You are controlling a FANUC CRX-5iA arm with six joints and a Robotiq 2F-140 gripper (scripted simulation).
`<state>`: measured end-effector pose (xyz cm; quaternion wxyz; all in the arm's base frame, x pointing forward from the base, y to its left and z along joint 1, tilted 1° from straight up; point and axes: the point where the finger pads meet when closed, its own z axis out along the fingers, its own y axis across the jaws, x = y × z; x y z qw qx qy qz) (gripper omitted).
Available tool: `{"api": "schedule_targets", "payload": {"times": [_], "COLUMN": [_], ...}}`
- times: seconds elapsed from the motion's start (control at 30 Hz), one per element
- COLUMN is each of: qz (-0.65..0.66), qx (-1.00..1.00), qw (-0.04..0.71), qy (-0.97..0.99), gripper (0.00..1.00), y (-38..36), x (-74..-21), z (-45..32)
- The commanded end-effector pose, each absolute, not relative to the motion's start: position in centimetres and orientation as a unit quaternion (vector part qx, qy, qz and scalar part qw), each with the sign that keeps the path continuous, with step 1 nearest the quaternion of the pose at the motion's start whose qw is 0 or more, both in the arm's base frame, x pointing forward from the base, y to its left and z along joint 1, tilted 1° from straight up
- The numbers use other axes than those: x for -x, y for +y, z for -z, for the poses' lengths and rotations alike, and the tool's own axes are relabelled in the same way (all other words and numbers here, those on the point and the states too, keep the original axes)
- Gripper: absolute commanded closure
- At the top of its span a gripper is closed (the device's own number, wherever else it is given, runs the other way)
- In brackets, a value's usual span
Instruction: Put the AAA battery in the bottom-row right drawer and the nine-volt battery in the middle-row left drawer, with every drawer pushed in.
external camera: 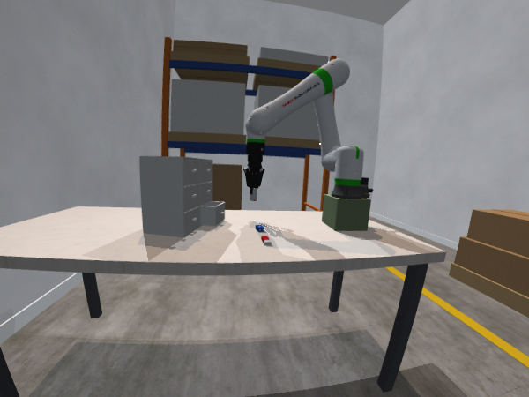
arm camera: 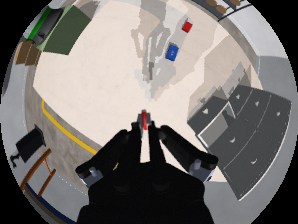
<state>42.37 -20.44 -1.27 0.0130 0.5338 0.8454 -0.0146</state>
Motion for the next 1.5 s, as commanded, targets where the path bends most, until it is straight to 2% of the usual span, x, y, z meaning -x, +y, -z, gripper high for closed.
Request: {"api": "schedule_targets", "payload": {"times": [0.0, 0.13, 0.17, 0.63, 0.7, 0.73, 1.2, 1.27, 1.47], "qz": [0.010, 0.012, 0.014, 0.033, 0.033, 0.036, 0.056, 0.056, 0.065], "qx": [-0.411, -0.364, -0.293, 0.055, 0.055, 0.130, 0.458, 0.458, 0.615], "qw": [0.010, 0.011, 0.011, 0.014, 0.014, 0.014, 0.009, 0.009, 0.004], "qy": [0.911, 0.931, 0.956, 0.998, 0.998, 0.991, 0.887, 0.887, 0.786], "gripper": [0.97, 0.97, 0.97, 0.97, 0.97, 0.97, 0.97, 0.97, 0.97], "y": [-18.6, -17.8, -17.4, -11.5, -11.5, -11.1, -7.5, -7.5, -6.9], "x": [-43.5, -43.9, -44.1, -46.7, -46.7, -46.8, -47.9, -47.9, -48.0], "z": [1.2, 1.2, 1.2, 1.2, 1.2, 1.2, 1.2, 1.2, 1.2]}}
